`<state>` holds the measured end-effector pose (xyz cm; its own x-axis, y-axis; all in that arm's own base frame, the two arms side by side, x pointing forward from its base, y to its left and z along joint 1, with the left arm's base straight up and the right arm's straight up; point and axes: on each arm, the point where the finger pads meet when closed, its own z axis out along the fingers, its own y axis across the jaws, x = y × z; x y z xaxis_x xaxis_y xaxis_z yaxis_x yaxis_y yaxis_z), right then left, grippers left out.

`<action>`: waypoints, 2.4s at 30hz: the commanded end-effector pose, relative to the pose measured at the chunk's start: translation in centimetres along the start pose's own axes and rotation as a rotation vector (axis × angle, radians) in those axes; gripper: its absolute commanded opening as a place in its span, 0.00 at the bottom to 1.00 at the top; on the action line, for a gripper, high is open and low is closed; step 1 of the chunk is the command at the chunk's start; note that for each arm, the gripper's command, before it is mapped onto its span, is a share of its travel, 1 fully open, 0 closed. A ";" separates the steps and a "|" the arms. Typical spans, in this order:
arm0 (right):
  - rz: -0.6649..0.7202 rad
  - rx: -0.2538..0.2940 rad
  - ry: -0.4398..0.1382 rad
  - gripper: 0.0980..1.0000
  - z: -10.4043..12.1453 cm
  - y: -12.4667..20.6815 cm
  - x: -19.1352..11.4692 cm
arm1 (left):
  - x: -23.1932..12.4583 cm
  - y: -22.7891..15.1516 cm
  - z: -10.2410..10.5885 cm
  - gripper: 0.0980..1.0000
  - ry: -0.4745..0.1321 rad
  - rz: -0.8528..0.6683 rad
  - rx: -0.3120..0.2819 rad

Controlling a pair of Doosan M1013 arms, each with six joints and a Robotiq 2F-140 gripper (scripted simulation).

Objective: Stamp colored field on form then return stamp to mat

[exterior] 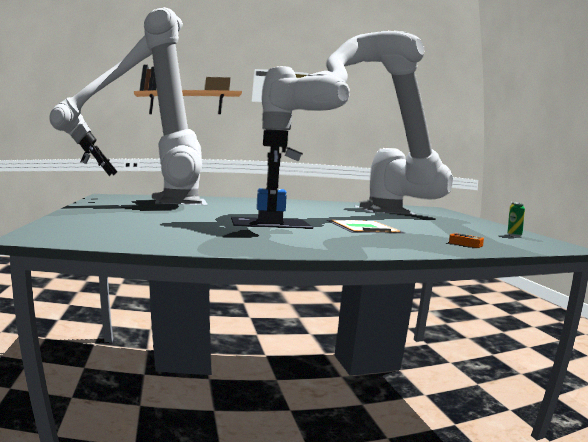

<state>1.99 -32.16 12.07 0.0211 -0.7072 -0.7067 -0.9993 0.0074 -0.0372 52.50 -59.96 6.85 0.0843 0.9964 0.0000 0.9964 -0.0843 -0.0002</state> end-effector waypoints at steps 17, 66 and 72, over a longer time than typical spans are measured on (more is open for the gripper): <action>0.000 0.000 0.001 1.00 0.0 0.0 0.0 | 0.0 0.0 -0.1 0.16 -0.001 0.000 -0.001; 0.000 0.000 0.001 1.00 0.0 0.0 0.0 | 0.0 0.0 -4.1 0.16 -0.001 0.000 -0.001; 0.000 0.000 0.001 1.00 0.0 0.0 0.0 | 0.4 0.1 -4.1 0.16 -0.001 -0.001 -0.001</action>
<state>1.99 -32.16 12.07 0.0211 -0.7072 -0.7067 -0.9993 0.0074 -0.0372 52.56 -59.75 10.86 0.0832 0.9965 0.0001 0.9965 -0.0832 -0.0003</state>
